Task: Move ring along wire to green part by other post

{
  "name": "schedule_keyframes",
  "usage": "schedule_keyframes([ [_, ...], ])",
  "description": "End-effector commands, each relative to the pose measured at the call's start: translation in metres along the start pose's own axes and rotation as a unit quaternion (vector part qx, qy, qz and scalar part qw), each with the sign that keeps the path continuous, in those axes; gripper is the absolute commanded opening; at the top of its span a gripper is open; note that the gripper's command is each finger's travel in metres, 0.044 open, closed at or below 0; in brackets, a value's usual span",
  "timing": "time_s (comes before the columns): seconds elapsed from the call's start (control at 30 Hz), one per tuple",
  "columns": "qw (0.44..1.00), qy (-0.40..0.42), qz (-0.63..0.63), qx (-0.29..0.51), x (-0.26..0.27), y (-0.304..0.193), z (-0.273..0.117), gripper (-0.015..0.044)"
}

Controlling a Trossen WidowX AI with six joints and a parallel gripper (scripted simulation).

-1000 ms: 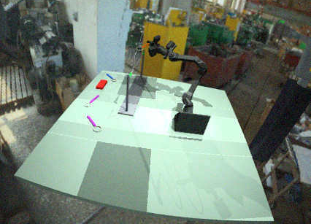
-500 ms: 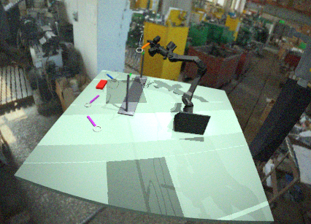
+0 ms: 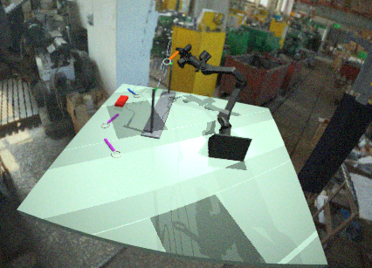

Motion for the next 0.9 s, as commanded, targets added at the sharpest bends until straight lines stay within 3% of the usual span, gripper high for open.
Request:
schedule_keyframes([
  [0.0,1.000,-0.008,-0.012,-0.001,0.001,0.001,0.001,-0.0150],
  [0.87,0.995,0.051,0.087,0.005,0.048,0.009,-0.006,-0.0150],
])
Point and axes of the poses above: the point midway between the two fingers, 35 mm back from their tips, its own z axis out along the fingers, its own x axis across the jaws, y = z × x, the point moved 1 cm from there along -z, back along the fingers, and after that the axes turned 9 degrees about -z, right-handed, at the moved point
